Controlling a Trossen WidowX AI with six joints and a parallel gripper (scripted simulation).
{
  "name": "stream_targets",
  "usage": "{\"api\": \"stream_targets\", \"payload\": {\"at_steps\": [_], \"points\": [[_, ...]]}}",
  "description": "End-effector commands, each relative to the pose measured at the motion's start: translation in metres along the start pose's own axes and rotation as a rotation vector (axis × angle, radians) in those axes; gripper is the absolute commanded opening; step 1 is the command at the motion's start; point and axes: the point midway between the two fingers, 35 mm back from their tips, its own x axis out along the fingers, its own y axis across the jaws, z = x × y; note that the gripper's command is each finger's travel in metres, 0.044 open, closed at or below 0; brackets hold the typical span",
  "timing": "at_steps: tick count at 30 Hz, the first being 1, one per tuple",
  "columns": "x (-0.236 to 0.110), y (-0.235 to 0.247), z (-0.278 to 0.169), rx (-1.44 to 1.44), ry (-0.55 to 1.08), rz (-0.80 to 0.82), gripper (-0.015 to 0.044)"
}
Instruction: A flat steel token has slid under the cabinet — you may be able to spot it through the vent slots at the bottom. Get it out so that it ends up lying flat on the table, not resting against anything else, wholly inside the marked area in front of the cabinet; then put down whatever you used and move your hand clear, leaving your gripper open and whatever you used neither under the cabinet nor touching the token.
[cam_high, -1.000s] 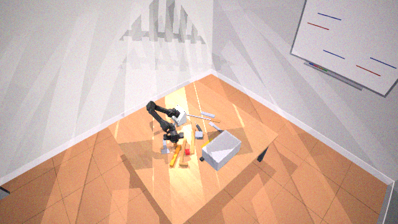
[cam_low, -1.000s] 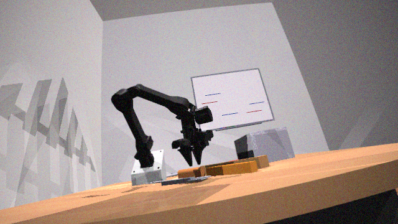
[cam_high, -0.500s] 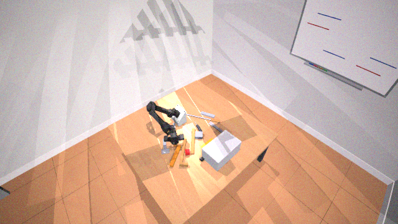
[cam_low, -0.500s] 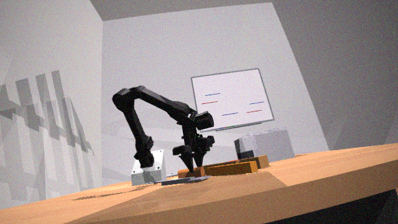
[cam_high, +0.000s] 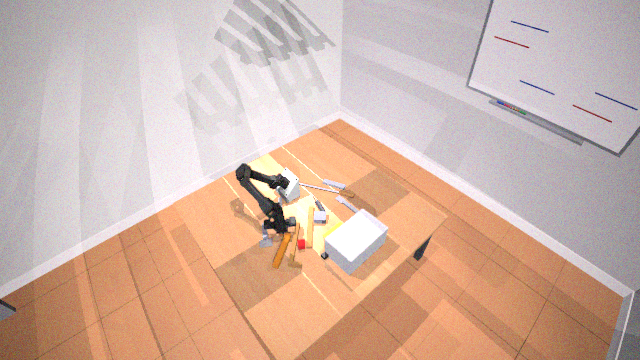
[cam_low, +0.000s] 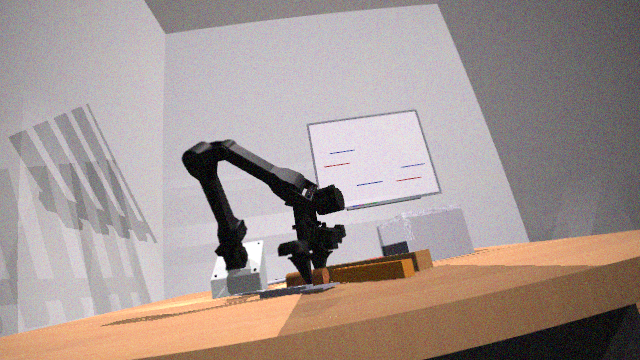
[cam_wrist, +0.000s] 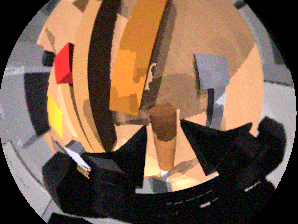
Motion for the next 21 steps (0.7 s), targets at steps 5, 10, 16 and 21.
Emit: {"api": "stream_targets", "payload": {"at_steps": [5, 10, 16, 21], "points": [[-0.0002, -0.0001, 0.0002, 0.001, -0.001, 0.000, 0.0145], [-0.0002, -0.0001, 0.0002, 0.001, -0.001, 0.000, 0.0112], [-0.0005, 0.0000, -0.0008, 0.000, 0.000, 0.000, 0.0000], [-0.0085, 0.0007, -0.0008, -0.009, 0.008, 0.004, 0.0000]]}}
